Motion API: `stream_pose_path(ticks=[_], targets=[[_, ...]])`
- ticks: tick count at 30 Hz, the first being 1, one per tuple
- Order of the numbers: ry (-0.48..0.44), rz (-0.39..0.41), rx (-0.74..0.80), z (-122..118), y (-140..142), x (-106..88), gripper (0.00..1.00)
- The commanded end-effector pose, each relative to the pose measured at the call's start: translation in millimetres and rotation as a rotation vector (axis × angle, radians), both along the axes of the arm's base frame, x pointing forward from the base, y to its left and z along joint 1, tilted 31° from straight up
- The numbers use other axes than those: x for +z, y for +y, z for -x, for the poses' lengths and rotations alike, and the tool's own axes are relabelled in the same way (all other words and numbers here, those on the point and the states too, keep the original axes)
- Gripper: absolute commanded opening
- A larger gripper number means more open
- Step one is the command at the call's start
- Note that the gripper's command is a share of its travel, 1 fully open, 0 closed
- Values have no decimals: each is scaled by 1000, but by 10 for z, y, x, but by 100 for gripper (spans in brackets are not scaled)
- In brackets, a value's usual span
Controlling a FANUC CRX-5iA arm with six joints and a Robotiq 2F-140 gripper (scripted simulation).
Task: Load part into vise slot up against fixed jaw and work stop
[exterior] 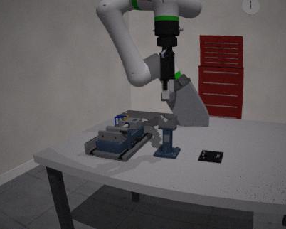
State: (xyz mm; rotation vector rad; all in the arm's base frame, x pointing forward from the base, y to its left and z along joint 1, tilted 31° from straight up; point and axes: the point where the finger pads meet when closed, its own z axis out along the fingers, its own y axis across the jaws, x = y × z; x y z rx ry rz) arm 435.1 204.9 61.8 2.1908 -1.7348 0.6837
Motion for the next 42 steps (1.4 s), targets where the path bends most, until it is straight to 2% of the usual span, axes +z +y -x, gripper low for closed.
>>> stream_pose_path(ticks=[1, 23, 42], targets=[[0, -1, 0, -1, 2, 1, 0], [11, -43, 4, 2, -7, 4, 0], [51, -197, 17, -6, -44, 21, 0]])
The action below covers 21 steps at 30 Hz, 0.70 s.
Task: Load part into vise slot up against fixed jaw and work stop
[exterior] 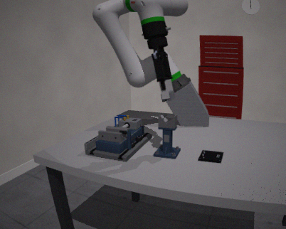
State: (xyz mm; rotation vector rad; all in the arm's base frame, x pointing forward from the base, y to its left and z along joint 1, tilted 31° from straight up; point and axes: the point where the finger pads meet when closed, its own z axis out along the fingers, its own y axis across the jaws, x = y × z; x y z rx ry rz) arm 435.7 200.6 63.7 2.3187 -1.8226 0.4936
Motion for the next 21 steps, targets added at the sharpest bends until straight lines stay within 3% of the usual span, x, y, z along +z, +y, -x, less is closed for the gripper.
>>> stream_pose_path(ticks=[1, 21], targets=[[8, -30, 3, -1, -5, 2, 0], [64, -247, 22, -15, -59, 15, 0]])
